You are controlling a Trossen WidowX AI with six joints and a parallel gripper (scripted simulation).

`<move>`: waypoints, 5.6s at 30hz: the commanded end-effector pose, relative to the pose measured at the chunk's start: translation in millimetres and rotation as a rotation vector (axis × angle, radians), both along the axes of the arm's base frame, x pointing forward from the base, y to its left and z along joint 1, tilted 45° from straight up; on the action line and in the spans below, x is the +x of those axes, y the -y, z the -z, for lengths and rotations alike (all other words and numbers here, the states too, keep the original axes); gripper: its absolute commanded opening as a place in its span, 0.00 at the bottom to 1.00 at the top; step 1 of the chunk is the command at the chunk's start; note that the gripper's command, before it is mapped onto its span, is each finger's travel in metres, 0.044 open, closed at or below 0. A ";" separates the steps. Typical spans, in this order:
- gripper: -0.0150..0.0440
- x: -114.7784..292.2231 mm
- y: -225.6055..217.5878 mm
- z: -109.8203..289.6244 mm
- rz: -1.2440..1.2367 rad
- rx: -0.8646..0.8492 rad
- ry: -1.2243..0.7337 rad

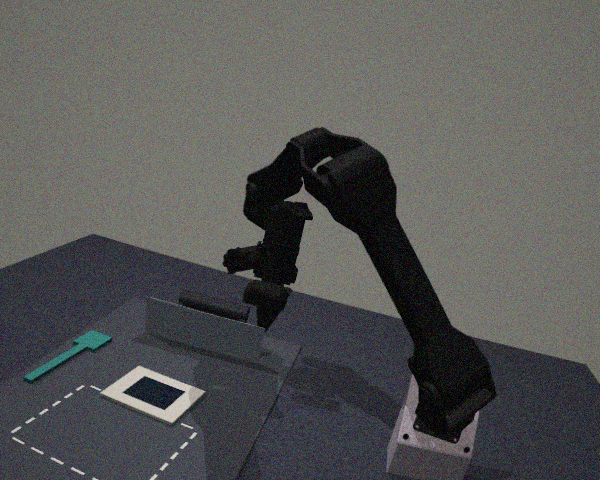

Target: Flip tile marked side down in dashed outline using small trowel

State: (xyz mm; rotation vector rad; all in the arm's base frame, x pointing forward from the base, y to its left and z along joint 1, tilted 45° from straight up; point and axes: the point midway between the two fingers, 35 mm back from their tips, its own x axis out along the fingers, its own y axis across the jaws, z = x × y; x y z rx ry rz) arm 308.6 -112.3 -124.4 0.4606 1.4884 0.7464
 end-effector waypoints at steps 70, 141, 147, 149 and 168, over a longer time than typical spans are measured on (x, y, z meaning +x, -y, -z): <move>0.42 13.0 51.8 19.7 0.008 -0.003 0.007; 0.39 13.1 51.5 19.7 0.008 -0.003 0.007; 0.65 27.6 43.5 6.4 -0.007 -0.008 0.019; 0.71 44.3 32.3 -10.4 -0.021 -0.012 0.031; 0.71 89.3 -16.5 -62.9 0.011 0.004 -0.001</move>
